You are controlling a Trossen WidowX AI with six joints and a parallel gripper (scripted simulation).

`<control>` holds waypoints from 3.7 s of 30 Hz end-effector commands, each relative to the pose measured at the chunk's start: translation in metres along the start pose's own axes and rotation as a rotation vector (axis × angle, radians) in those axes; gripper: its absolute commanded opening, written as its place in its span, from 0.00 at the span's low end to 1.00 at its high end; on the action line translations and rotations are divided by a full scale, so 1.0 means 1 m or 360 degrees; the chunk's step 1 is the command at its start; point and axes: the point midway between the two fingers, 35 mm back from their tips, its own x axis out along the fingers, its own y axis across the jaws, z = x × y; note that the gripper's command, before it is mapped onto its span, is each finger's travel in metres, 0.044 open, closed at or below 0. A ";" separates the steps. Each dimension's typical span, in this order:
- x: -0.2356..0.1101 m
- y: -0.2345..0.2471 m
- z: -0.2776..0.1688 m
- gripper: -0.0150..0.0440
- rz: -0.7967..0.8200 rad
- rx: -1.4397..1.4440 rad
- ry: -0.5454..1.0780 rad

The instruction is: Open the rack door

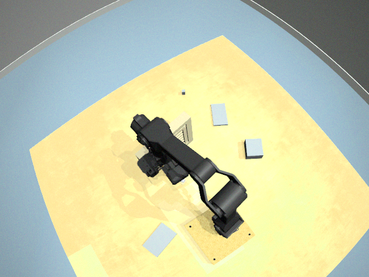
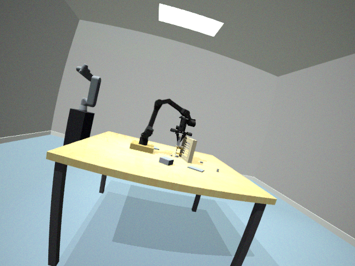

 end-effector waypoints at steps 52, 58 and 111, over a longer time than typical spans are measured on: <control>0.000 0.000 0.000 0.74 -0.0003 0.1059 -0.0002; 0.000 0.000 0.000 0.74 -0.0003 0.1532 -0.0002; 0.000 0.000 0.000 0.61 0.0002 0.5040 -0.0003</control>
